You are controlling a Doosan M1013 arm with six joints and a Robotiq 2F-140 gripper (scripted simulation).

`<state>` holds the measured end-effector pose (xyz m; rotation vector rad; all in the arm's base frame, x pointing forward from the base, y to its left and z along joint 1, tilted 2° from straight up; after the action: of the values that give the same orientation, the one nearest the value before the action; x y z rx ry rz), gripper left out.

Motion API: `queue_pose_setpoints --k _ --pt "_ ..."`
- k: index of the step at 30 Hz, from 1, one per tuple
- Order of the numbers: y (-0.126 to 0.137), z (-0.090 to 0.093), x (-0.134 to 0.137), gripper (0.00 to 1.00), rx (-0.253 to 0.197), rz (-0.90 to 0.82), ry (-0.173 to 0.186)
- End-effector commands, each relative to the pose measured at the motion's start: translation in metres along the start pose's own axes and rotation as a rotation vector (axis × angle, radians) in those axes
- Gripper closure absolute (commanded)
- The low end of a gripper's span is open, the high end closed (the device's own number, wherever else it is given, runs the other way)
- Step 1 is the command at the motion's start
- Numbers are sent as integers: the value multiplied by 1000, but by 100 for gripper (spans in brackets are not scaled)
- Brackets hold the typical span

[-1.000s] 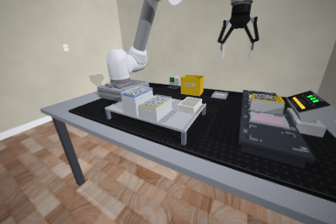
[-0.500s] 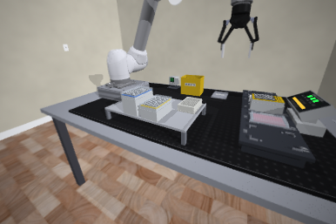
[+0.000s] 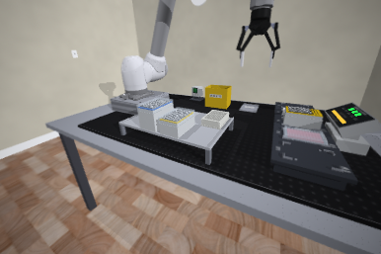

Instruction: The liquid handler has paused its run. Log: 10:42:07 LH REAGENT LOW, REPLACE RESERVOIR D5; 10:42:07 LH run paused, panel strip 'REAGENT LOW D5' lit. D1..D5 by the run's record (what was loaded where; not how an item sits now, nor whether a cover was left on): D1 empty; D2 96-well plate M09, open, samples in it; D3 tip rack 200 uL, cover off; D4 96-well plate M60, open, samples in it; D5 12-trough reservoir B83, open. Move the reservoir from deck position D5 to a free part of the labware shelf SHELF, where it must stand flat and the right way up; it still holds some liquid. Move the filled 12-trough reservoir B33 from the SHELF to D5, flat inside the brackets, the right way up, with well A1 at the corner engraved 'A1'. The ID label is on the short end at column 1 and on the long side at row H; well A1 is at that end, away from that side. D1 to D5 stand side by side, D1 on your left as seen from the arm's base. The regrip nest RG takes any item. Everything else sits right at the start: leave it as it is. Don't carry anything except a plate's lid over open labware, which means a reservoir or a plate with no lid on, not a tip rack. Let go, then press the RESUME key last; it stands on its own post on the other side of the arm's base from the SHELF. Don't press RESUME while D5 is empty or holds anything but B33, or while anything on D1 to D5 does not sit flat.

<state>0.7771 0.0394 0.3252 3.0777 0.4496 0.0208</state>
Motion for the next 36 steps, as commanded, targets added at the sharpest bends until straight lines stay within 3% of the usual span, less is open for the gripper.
queue_pose_setpoints --k 1,36 --pt "-5 -5 -22 23 -3 1 6" --pt "-41 -4 -172 23 -3 1 6"
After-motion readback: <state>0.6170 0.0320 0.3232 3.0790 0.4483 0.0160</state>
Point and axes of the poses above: the point where the finger pads meet when closed, its own z axis out along the fingers, its own x axis across the jaws, y = z × x, the point moved 8 cm from there along -z, back along the fingers, and after that the axes turned 15 degrees about -z, right-handed, at the moved point
